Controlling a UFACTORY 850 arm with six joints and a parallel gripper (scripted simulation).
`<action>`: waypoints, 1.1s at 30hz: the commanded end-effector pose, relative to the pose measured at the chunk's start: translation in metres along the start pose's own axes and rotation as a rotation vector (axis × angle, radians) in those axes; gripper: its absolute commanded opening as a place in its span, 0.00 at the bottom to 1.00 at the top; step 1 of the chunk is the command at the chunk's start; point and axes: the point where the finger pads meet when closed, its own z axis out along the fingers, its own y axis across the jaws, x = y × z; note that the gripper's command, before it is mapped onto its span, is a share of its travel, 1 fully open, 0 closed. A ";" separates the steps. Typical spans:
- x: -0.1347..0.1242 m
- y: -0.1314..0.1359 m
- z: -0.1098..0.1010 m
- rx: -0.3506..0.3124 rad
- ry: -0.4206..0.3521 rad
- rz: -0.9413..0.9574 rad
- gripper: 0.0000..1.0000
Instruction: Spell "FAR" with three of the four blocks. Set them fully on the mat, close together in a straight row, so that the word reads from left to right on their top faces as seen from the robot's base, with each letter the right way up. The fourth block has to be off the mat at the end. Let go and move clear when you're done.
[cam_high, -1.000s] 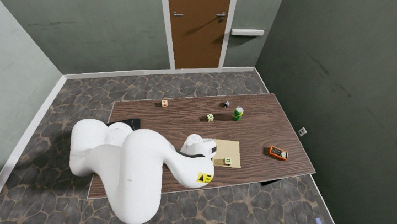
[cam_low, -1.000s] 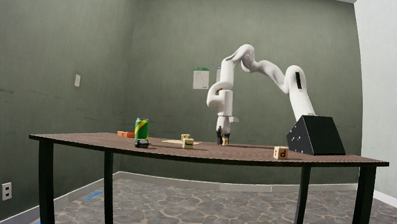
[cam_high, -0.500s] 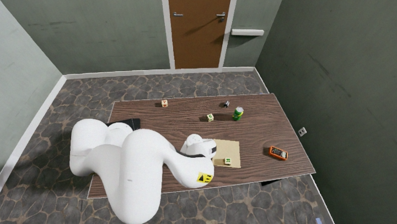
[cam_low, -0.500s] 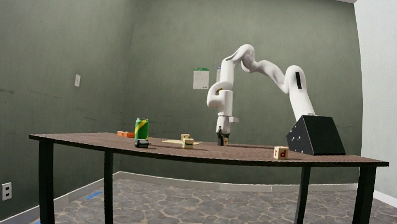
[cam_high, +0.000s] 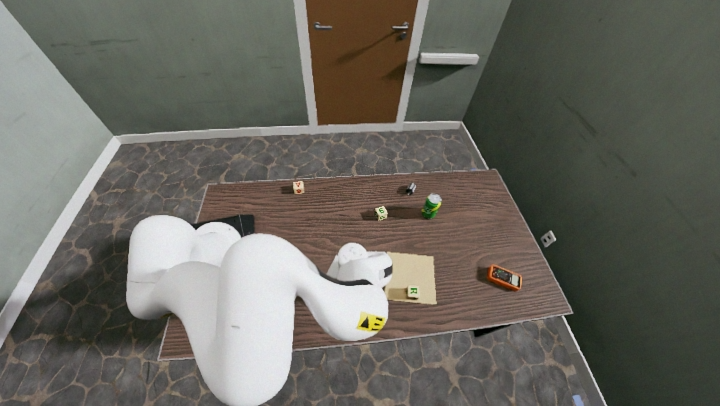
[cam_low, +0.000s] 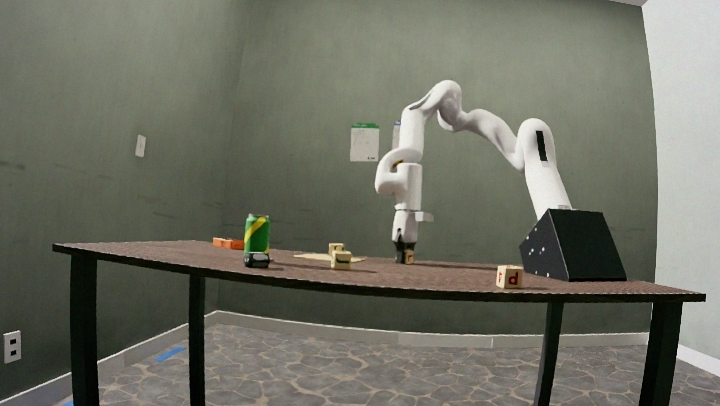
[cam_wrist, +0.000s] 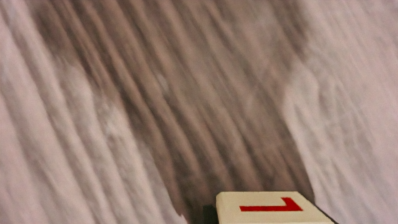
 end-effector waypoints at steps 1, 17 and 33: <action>-0.001 0.000 0.000 -0.001 -0.001 0.000 0.44; -0.001 0.000 0.000 -0.001 -0.001 0.000 0.44; -0.001 0.000 -0.007 -0.001 -0.001 0.000 0.44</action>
